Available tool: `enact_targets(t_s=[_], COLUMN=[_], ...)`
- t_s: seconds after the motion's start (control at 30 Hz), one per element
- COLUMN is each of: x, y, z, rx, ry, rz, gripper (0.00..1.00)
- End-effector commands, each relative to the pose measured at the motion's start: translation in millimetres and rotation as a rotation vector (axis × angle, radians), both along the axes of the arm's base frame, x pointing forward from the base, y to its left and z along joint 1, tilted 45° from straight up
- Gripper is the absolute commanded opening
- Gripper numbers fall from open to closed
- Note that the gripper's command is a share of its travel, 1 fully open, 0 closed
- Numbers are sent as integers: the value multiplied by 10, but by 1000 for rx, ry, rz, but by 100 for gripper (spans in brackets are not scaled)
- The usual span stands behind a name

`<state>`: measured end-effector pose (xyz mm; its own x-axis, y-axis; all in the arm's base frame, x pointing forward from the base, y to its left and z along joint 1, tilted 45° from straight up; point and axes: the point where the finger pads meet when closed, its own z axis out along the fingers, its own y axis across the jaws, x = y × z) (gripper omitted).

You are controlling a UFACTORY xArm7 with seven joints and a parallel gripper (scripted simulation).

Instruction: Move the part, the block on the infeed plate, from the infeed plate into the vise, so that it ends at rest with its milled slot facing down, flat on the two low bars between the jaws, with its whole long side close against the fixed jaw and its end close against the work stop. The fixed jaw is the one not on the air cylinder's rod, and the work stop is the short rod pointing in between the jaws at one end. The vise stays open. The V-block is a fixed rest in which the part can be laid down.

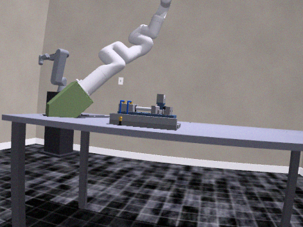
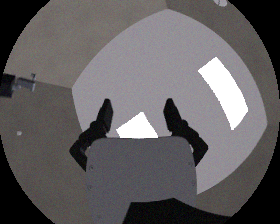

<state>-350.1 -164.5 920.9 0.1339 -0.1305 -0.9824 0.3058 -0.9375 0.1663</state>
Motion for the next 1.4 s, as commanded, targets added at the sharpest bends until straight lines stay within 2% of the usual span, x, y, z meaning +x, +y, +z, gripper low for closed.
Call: enact_targets(t_s=[0.0, 0.57, 0.7, 0.83, 0.97, 1.0, 1.03, 1.1, 1.17, 1.23, 1.27, 1.37], x=[-2, -2, 7, 60, 241, 249, 335, 335, 572, 572, 726, 726], y=[-9, -9, -35, -144, -342, -348, -408, -408, -529, -529, -583, -583], z=[-4, -4, -53, -256, -655, -669, -805, -805, -1110, -1110, -1278, -1278], rx=[2, 2, 2, 7, 25, 25, 34, 34, 60, 60, 77, 77], ry=[0, 0, -17, -85, -216, -220, -264, -264, -362, -362, -416, -416], rz=[0, 0, 15, 77, 199, 203, 245, 245, 340, 340, 393, 393], gripper=[100, 100, 100, 100, 100, 100, 100, 100, 100, 100, 100, 100])
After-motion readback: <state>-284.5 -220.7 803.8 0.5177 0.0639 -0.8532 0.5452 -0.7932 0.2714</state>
